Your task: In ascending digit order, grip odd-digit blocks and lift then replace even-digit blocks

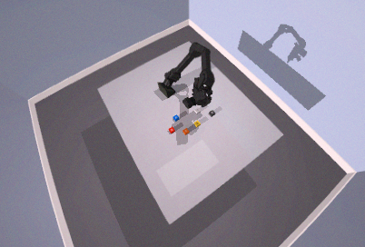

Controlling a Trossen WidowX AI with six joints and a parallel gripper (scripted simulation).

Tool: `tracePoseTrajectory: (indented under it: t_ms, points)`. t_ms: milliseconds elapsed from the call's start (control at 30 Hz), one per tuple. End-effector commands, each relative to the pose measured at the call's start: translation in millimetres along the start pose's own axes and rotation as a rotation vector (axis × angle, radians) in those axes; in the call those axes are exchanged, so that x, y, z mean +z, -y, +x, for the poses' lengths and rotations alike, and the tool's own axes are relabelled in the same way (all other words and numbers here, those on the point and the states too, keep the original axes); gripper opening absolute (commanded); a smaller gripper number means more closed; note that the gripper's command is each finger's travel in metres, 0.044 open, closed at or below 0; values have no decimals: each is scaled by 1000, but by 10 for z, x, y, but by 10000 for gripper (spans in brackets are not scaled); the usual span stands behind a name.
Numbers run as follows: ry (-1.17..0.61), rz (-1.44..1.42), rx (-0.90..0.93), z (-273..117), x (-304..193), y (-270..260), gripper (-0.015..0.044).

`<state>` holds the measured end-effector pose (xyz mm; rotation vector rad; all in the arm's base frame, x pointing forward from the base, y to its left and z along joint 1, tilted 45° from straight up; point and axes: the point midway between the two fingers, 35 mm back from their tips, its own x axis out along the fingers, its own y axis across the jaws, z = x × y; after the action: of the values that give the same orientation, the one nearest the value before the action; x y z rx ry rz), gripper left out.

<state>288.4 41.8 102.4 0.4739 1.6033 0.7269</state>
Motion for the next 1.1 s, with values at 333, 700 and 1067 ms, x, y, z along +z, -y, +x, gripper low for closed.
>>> tracePoseTrajectory:
  t_ms: [333,700,1067]
  points:
    - [-13,1,13,774,-57,-58,400]
    - [-12,1,14,949,-55,-60,400]
    - [-13,1,15,1110,-64,-67,400]
